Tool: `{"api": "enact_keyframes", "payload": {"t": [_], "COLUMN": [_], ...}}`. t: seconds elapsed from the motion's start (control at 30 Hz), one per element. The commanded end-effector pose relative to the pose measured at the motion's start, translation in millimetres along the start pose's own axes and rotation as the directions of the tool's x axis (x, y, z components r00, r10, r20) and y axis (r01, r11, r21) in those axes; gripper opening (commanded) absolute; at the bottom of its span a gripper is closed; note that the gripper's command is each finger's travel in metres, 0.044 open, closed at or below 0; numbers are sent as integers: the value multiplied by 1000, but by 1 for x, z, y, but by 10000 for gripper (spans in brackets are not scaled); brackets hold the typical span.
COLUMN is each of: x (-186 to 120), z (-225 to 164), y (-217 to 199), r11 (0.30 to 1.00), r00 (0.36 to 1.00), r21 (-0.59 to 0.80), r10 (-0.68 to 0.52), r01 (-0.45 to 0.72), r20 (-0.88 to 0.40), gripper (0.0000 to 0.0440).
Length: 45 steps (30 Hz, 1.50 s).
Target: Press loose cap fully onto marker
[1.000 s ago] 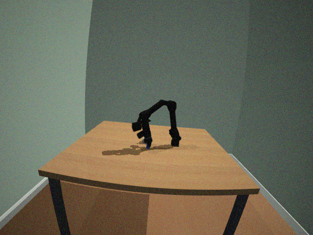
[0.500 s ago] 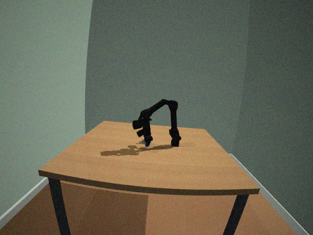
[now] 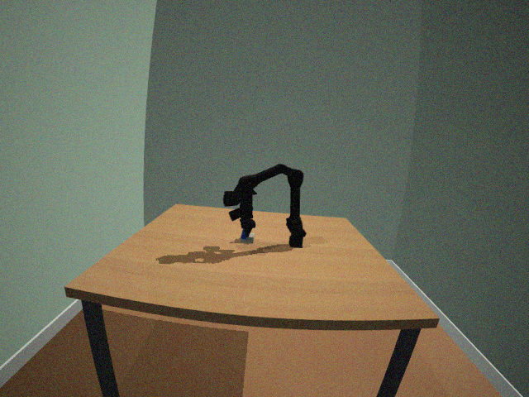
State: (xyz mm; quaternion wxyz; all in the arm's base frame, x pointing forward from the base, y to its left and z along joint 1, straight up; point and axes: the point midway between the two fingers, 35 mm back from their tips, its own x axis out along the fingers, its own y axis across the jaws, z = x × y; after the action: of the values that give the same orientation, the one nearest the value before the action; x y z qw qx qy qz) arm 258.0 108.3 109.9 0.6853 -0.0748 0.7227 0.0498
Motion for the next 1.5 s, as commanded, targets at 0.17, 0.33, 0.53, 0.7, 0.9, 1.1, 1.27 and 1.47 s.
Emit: {"api": "enact_keyframes", "payload": {"t": [0.17,0.33,0.53,0.7,0.9,1.1,1.27,1.47], "x": [-27,-36,-43,-48,-51,-53,-51,-47], "z": [6,5,0,-5,-12,-20,-26,-30], "y": [-24,-38,-55,-72,-92,-110,-118,-121], "r11": [1000,999,998,996,993,989,986,985], "r00": [999,999,999,999,1000,1000,999,998], "r21": [26,42,63,86,117,147,164,168], "r10": [11,16,19,21,24,31,39,52], "r01": [-12,-17,-21,-23,-26,-30,-37,-46], "r20": [44,45,35,25,13,-1,-14,-31], "gripper": [21,16,10,3,0,0,0,0]}}
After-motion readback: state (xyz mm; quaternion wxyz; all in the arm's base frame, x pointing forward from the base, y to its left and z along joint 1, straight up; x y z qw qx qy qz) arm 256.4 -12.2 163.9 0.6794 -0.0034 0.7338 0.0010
